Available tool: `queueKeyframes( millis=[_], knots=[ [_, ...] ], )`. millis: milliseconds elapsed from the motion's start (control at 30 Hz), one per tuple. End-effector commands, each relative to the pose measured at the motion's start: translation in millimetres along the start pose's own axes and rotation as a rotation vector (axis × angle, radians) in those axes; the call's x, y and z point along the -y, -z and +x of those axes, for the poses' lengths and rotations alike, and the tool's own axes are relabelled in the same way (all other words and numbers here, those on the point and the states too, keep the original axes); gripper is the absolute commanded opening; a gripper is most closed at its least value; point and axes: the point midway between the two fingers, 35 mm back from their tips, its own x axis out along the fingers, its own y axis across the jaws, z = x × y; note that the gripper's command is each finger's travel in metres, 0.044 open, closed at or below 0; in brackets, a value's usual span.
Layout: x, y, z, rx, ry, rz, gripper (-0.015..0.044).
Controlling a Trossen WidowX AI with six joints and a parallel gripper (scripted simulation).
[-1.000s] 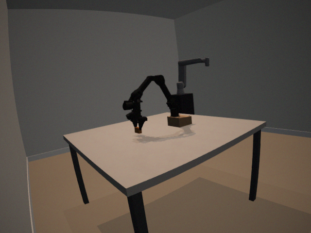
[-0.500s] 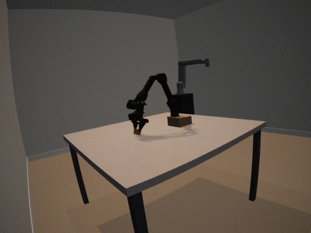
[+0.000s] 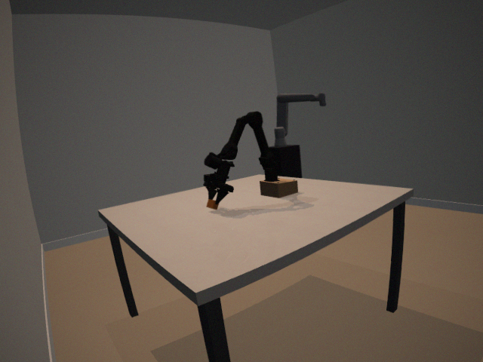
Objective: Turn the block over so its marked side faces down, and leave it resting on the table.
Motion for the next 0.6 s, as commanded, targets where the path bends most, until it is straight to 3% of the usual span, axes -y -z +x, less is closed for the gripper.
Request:
queueKeyframes(
  millis=[0, 567],
  knots=[
    [0.6, 2.0, -3.8, 0.055, 0.004, 0.004, 0.0000],
    [0.5, 2.4, 22.6, 0.239, 0.005, 0.002, 0.0000]
  ],
)
